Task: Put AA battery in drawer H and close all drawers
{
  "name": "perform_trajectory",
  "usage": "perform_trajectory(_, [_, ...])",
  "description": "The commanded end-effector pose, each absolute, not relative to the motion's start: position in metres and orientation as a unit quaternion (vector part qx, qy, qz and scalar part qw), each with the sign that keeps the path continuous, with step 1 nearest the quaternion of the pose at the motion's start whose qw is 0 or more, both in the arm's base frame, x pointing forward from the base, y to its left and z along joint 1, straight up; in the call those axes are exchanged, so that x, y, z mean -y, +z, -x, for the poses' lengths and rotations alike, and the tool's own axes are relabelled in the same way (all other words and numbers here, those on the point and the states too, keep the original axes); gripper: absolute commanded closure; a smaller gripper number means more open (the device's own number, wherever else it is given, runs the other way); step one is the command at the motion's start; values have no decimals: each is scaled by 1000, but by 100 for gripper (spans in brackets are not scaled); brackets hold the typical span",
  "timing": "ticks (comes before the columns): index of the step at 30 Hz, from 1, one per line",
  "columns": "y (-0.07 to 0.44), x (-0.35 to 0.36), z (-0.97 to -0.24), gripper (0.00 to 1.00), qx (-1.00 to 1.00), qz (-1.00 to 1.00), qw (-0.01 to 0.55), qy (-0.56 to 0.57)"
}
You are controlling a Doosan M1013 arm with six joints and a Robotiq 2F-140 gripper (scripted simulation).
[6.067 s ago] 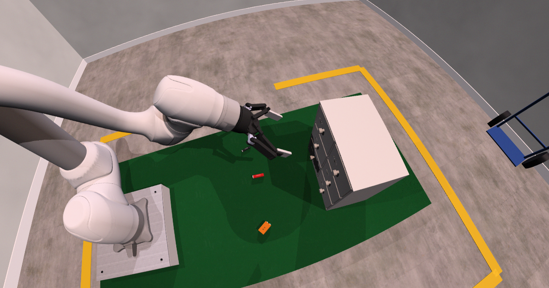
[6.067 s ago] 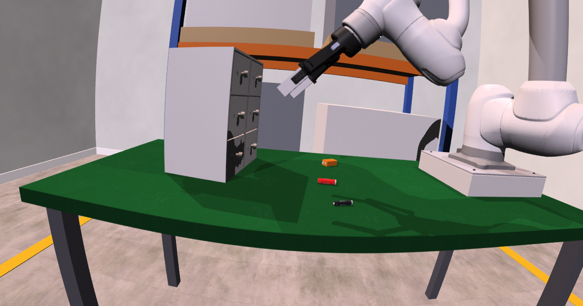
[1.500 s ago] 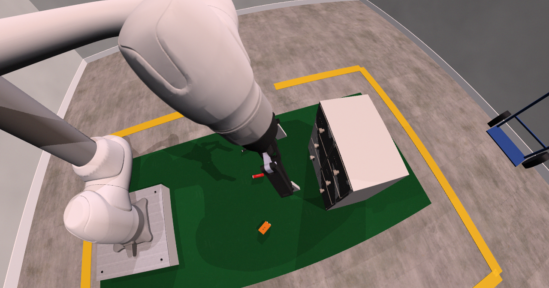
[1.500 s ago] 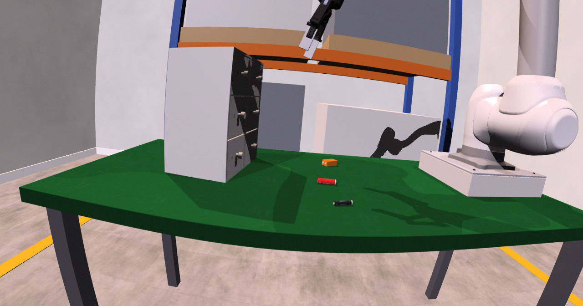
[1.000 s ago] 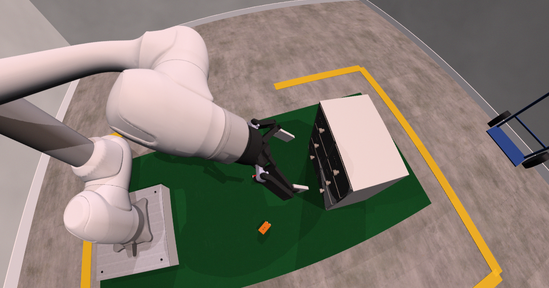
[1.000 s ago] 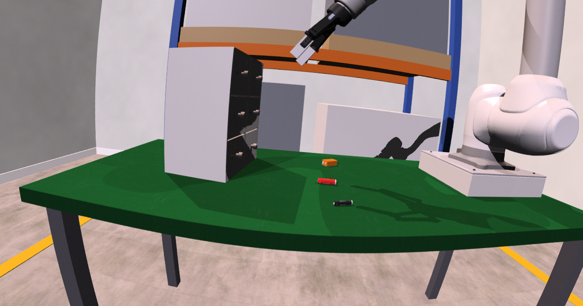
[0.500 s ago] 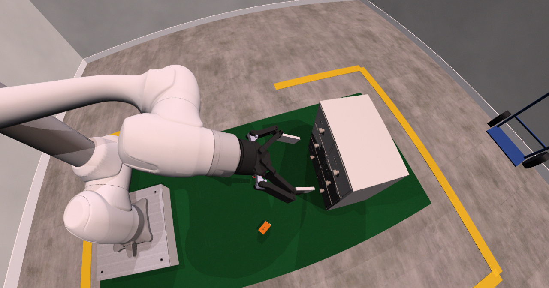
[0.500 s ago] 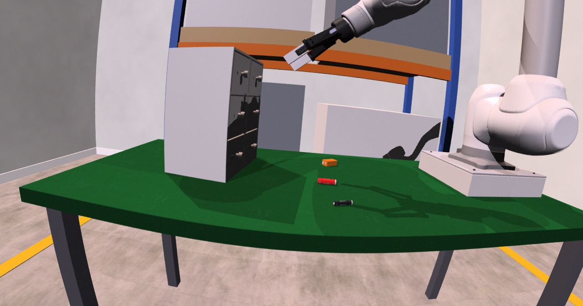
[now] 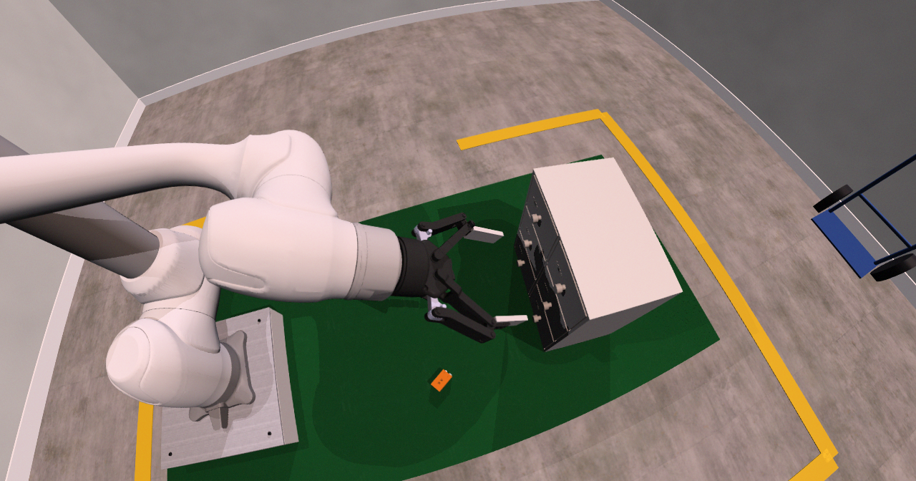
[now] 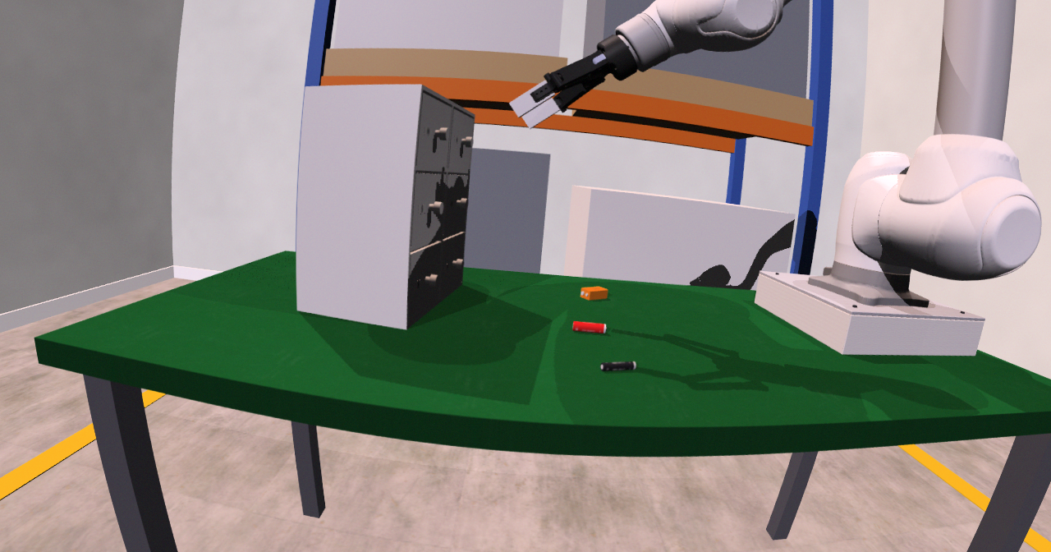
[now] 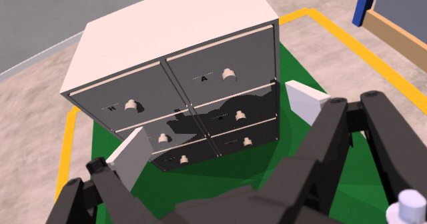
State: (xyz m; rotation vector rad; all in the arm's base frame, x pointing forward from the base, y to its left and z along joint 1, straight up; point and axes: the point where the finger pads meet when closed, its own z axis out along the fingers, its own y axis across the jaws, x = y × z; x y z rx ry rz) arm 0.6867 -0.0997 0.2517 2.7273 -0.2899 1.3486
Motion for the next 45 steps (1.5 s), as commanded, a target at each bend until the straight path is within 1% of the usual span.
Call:
perform_trajectory(1, [251,99,-687,0,101,-887,56,447])
perform_trajectory(32, [245,95,-692,0,96,-873,52,476])
perform_trajectory(38, [242,96,-696,0,94,-862,54,495])
perform_trajectory(45, [233,97,-705,0,91,-831,59,546])
